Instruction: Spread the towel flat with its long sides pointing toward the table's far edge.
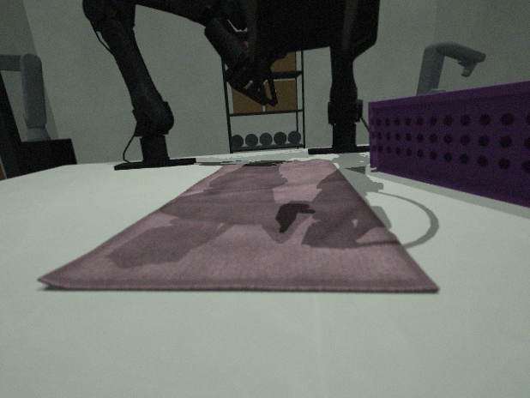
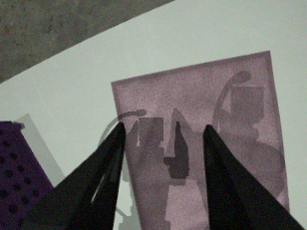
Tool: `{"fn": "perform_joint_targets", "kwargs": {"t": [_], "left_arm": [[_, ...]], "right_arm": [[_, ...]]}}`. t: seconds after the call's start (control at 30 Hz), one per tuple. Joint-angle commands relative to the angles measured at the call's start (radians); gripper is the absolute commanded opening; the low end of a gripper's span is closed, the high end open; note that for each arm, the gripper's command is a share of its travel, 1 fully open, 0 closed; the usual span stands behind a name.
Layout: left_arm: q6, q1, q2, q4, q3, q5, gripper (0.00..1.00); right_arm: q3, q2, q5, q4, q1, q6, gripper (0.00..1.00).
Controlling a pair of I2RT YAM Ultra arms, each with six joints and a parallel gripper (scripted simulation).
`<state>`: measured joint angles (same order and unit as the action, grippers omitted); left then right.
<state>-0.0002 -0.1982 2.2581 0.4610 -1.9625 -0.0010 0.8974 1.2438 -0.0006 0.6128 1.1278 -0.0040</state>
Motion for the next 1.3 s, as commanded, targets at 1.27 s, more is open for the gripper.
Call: {"fn": "perform_joint_targets", "kwargs": {"t": [1.27], "left_arm": [[-0.112, -0.024, -0.114, 0.323, 0.031, -0.017, 0.34]], "right_arm": [[-0.078, 0.048, -0.025, 0.177, -0.055, -0.19, 0.34]]}}
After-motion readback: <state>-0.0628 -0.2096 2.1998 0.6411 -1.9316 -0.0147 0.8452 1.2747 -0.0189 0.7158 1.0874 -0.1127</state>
